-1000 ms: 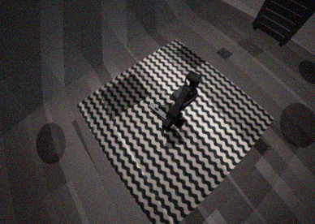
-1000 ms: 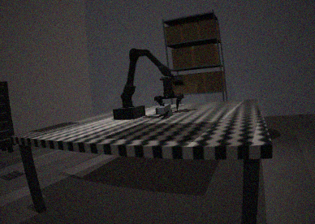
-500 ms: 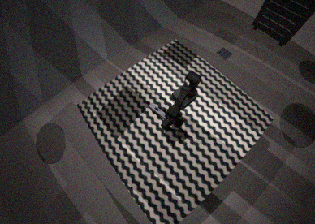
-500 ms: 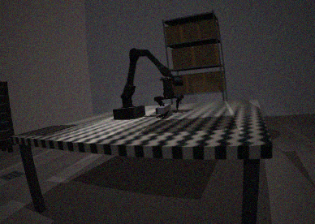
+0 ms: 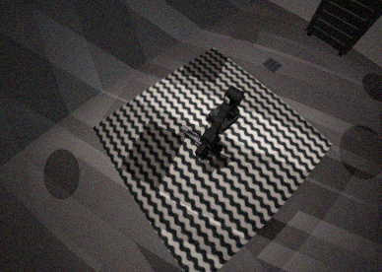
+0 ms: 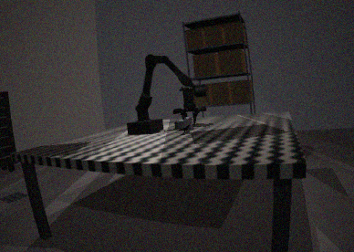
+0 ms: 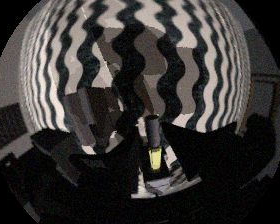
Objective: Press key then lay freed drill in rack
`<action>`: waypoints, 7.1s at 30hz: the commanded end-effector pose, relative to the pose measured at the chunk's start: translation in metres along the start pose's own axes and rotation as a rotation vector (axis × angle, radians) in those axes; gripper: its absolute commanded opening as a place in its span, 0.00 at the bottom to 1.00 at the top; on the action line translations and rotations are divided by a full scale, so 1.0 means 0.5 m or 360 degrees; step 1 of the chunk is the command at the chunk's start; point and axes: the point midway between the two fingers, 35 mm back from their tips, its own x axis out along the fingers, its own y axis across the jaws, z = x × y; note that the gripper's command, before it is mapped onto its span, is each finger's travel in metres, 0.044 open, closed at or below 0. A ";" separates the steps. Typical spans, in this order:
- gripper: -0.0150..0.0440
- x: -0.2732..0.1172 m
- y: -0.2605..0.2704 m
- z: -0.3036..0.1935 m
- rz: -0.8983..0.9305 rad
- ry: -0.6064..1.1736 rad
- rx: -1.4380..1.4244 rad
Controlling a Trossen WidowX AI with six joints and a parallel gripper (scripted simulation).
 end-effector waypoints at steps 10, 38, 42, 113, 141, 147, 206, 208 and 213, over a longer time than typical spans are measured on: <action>0.25 -0.001 0.002 0.000 0.0006 -0.0002 -0.0004; 0.25 -0.003 0.003 0.030 0.0011 -0.0006 -0.0007; 0.25 -0.003 0.003 0.044 0.0011 -0.0007 -0.0007; 0.25 -0.037 0.010 0.125 0.0012 -0.0012 -0.0007; 0.25 -0.059 0.011 0.122 0.0011 -0.0012 -0.0007; 0.25 -0.064 0.010 0.122 0.0011 -0.0012 -0.0007; 0.25 -0.082 0.080 0.141 0.0016 -0.0014 -0.0007; 0.25 -0.081 0.087 0.143 0.0016 -0.0014 -0.0007; 0.25 -0.080 0.104 0.147 0.0018 -0.0014 -0.0007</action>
